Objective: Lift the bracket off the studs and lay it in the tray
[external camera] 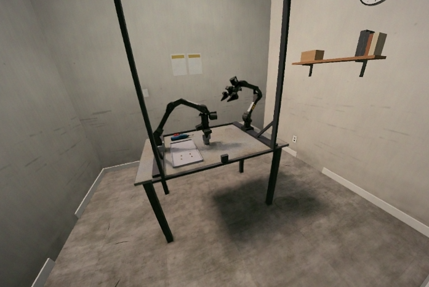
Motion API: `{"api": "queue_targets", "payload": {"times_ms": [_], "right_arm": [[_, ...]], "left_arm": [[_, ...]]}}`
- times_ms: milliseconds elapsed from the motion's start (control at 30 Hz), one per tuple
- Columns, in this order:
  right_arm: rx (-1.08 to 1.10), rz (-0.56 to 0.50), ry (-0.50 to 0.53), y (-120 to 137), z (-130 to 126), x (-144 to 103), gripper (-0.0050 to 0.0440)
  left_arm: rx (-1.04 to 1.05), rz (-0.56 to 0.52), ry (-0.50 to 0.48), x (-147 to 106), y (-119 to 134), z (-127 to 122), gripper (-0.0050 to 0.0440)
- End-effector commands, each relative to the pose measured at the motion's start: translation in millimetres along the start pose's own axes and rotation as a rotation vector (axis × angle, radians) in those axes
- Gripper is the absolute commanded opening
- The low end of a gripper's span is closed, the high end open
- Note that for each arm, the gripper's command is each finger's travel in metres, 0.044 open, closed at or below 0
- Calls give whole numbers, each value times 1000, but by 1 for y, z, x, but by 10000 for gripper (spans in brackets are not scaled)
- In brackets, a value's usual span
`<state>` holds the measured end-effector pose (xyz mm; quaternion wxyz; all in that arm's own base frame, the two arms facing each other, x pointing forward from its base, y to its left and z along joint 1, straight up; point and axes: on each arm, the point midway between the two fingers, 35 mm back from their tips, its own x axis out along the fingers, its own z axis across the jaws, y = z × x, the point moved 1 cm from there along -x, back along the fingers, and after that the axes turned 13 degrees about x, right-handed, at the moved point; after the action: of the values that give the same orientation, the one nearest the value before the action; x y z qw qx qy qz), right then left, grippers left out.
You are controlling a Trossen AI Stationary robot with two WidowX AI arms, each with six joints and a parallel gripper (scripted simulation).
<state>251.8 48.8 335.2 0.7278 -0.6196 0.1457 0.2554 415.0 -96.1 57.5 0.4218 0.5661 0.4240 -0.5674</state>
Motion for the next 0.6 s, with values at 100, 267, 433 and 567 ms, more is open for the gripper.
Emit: {"api": "queue_targets", "payload": {"times_ms": [100, 267, 433, 567], "right_arm": [[2, -13, 0, -4, 0, -3, 440], [2, -13, 0, -4, 0, -3, 440], [2, -13, 0, -4, 0, -3, 440], [2, -13, 0, -4, 0, -3, 440]], "left_arm": [[2, 30, 1, -19, 8, -1, -20], [2, 59, 3, -43, 8, -1, -50], [2, 48, 2, -46, 4, 0, -50], [2, 38, 2, -43, -1, 0, -50]]}}
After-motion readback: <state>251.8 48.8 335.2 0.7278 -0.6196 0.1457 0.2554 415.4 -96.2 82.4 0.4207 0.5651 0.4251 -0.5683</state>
